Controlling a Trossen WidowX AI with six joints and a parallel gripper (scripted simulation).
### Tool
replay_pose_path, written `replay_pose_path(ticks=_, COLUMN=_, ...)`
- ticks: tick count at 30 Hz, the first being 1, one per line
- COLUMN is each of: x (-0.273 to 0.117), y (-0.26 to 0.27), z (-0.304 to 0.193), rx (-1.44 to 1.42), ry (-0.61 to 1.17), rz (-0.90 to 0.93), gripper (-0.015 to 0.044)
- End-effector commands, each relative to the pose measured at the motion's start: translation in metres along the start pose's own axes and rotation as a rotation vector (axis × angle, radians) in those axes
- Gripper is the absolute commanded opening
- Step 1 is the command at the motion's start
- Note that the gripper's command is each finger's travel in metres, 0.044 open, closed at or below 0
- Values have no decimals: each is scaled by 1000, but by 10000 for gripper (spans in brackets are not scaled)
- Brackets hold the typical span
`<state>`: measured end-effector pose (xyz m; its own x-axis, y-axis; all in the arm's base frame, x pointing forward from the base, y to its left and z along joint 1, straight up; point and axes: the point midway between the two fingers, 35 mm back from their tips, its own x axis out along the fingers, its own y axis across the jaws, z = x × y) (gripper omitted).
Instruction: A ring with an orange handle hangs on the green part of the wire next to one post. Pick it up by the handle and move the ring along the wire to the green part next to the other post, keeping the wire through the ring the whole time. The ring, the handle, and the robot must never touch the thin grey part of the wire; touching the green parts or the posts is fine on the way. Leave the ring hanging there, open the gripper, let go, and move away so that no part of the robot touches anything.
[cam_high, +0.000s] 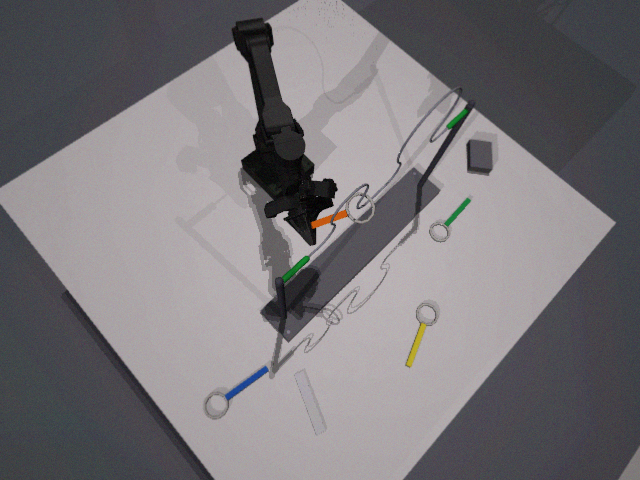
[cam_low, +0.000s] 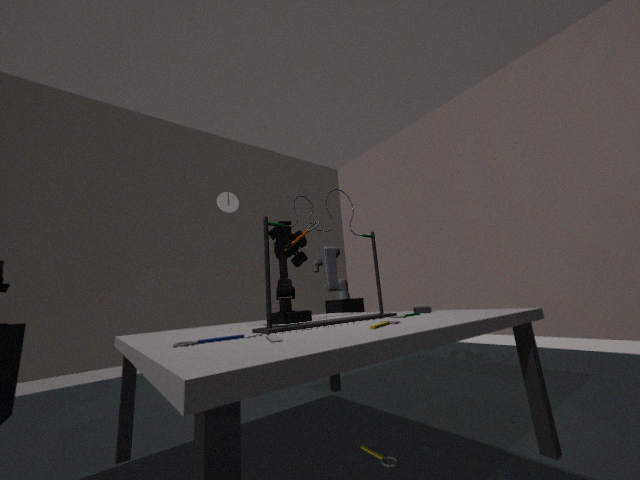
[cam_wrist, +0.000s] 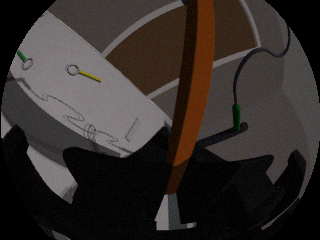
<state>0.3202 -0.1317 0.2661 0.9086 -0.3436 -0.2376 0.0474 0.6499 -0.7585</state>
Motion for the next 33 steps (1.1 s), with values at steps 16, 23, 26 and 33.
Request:
replay_pose_path(ticks=16, x=-15, y=63, z=12, rx=384, ry=45, rz=204, gripper=-150)
replay_pose_path(ticks=23, x=-23, y=82, z=22, rx=505, ry=59, rz=271, gripper=-150)
replay_pose_path(ticks=26, x=-26, y=88, z=26, rx=548, ry=64, rz=294, gripper=-150)
replay_pose_path(ticks=33, x=-32, y=100, z=35, rx=626, ry=73, rz=337, gripper=-150)
